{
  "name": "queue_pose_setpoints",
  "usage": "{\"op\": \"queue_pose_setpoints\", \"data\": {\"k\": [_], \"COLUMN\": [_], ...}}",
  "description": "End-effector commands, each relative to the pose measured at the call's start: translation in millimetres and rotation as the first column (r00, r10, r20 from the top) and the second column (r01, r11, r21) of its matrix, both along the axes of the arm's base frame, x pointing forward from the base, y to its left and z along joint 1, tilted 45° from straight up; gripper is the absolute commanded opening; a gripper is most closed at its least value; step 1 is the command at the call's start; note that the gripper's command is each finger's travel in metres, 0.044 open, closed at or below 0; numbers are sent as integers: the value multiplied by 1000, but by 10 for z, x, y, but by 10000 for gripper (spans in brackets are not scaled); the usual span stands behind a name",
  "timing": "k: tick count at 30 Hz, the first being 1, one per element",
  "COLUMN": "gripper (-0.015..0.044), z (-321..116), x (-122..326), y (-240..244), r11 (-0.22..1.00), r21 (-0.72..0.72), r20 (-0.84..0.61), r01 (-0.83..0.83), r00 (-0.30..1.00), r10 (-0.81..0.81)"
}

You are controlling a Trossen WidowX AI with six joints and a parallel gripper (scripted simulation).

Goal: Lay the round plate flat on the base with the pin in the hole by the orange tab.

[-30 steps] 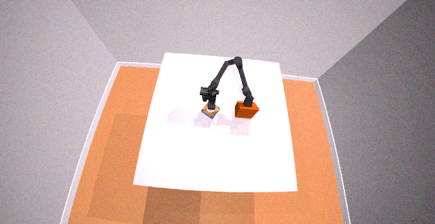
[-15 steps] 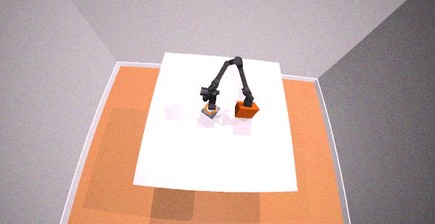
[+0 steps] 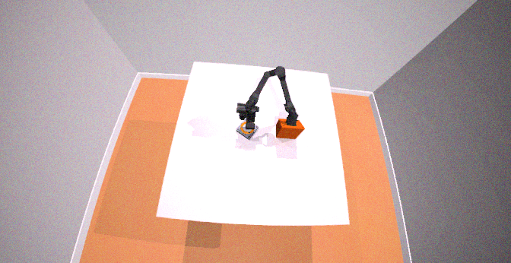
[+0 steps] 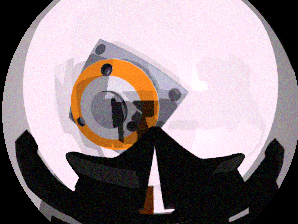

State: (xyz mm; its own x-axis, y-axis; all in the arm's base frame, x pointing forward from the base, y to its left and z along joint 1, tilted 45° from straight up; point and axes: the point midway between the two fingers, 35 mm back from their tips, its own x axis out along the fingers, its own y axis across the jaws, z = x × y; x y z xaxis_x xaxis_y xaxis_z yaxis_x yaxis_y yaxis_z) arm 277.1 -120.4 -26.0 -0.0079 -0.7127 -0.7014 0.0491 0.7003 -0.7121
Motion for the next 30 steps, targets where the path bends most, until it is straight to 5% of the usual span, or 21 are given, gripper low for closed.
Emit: {"op": "queue_pose_setpoints", "data": {"k": [1, 30], "gripper": [0, 0], "z": [-40, -168], "x": [-84, -279], "y": [22, 192], "r11": [1000, 1000], "r21": [6, 7], "r20": [-14, -16], "r01": [2, 2], "r00": [1000, 1000], "r10": [-2, -2]}}
